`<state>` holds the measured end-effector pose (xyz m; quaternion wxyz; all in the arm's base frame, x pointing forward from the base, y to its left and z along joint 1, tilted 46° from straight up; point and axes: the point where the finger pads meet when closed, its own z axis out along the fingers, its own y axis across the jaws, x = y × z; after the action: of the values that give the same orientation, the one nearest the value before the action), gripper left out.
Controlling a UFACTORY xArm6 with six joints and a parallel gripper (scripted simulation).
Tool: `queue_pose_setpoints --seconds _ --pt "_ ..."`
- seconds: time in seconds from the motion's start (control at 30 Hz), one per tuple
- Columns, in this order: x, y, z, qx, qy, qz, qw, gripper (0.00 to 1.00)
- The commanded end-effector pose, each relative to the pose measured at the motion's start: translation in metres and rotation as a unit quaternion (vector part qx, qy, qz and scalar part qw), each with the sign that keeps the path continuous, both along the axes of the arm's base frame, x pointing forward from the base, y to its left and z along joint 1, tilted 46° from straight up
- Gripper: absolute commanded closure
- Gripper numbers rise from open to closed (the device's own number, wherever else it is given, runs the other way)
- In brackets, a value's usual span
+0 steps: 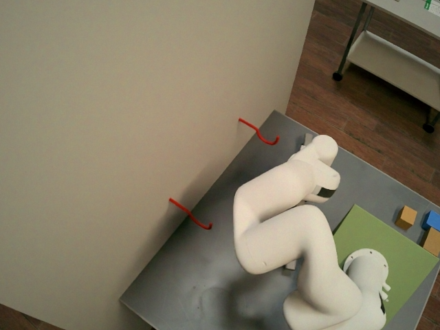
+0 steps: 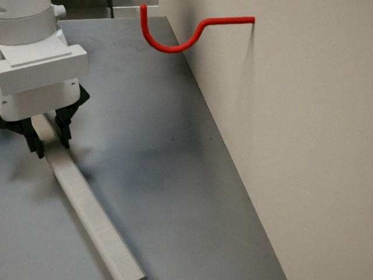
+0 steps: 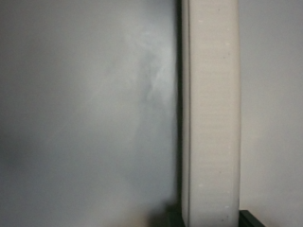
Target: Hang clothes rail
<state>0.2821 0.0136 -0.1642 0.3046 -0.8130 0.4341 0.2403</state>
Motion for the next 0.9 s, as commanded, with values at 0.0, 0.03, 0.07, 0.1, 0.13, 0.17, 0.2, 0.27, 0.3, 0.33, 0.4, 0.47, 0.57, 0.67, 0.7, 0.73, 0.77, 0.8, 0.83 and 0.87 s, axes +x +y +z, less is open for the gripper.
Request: queue_pose_setpoints --seconds 0.0,0.03,0.07,0.1,0.13,0.17,0.2,0.27,0.3,0.33,0.4,0.47,0.57,0.67,0.7,0.73,0.77,0.8,0.83,0.87 --pt "0.002 -0.003 0.002 -0.001 -0.001 -0.001 1.0 1.0" --pt "0.002 -0.004 0.003 -0.001 -0.001 -0.001 1.0 1.0" --pt "0.002 -0.004 0.003 -0.001 -0.001 -0.001 1.0 1.0" --pt "0.002 -0.004 0.004 -0.001 -0.001 -0.001 1.0 1.0" --pt "0.002 -0.004 0.004 -0.001 -0.001 -0.001 1.0 1.0" --pt "0.002 -0.004 0.004 -0.001 -0.001 -0.001 1.0 1.0" --pt "0.002 -0.005 0.004 -0.001 -0.001 -0.001 1.0 1.0" --pt "0.002 -0.006 0.005 -0.001 -0.001 -0.001 1.0 1.0" --pt "0.002 -0.006 0.006 -0.001 -0.001 -0.001 1.0 1.0" --pt "0.002 -0.007 0.006 -0.001 -0.001 -0.001 1.0 1.0" --pt "0.003 -0.008 0.007 -0.001 -0.001 -0.001 1.0 1.0" --pt "0.003 -0.009 0.008 -0.001 -0.001 -0.001 1.0 1.0" --pt "0.003 -0.01 0.009 -0.001 -0.001 -0.001 1.0 1.0" --pt "0.003 -0.012 0.011 -0.001 -0.001 -0.001 1.0 1.0" --pt "0.003 -0.012 0.011 -0.001 -0.001 -0.001 1.0 1.0" --pt "0.003 -0.012 0.011 -0.001 -0.001 -0.001 1.0 1.0" --pt "0.003 -0.012 0.011 -0.001 -0.001 -0.001 1.0 1.0" --pt "0.003 -0.013 0.012 -0.001 -0.001 -0.001 1.0 1.0" --pt "0.004 -0.013 0.012 -0.001 -0.001 -0.001 1.0 1.0" --pt "0.004 -0.013 0.013 -0.001 -0.001 -0.001 1.0 1.0"
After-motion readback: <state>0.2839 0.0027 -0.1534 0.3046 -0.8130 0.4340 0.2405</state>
